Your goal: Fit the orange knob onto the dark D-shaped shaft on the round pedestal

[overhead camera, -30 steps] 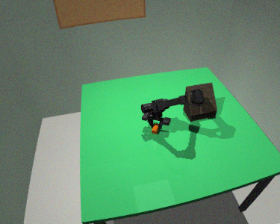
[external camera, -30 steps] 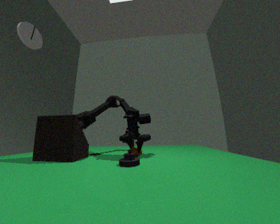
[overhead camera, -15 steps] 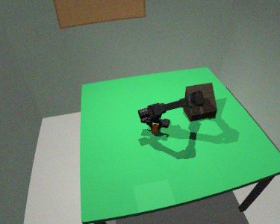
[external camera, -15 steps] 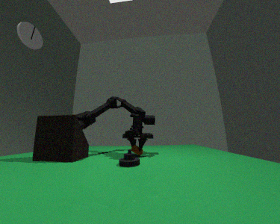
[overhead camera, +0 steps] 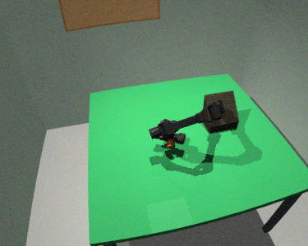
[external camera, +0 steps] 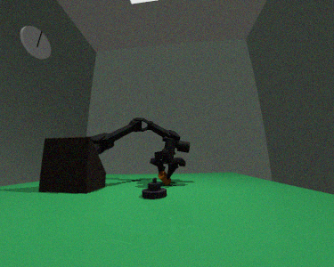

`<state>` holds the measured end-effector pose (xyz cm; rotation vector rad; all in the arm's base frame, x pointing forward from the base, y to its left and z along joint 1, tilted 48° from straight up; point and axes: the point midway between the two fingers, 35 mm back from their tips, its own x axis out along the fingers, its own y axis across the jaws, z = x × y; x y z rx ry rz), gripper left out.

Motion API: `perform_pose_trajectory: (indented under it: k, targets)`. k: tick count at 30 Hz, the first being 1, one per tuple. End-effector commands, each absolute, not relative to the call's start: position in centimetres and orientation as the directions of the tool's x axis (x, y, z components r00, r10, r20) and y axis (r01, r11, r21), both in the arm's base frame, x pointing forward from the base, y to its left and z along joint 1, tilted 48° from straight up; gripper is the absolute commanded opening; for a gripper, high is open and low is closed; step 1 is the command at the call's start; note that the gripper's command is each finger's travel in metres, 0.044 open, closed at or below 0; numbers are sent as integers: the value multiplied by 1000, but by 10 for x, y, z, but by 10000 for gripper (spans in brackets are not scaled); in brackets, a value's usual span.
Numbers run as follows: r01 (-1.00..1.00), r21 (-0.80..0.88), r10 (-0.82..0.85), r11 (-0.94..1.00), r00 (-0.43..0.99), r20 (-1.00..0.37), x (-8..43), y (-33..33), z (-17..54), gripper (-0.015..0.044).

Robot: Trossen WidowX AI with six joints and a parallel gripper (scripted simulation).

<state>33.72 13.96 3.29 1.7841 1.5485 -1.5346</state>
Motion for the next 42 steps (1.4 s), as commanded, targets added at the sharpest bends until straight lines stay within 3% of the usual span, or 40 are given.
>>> perform_pose_trajectory:
  k: [1,26,42]
  targets:
    - [855,-378,447,-354,-200,-872,339,142,36,179]
    - [854,-383,68,-353,-385,-921,353,161,51,179]
    - [859,-371,60,-353,-375,-925,356,165,55,179]
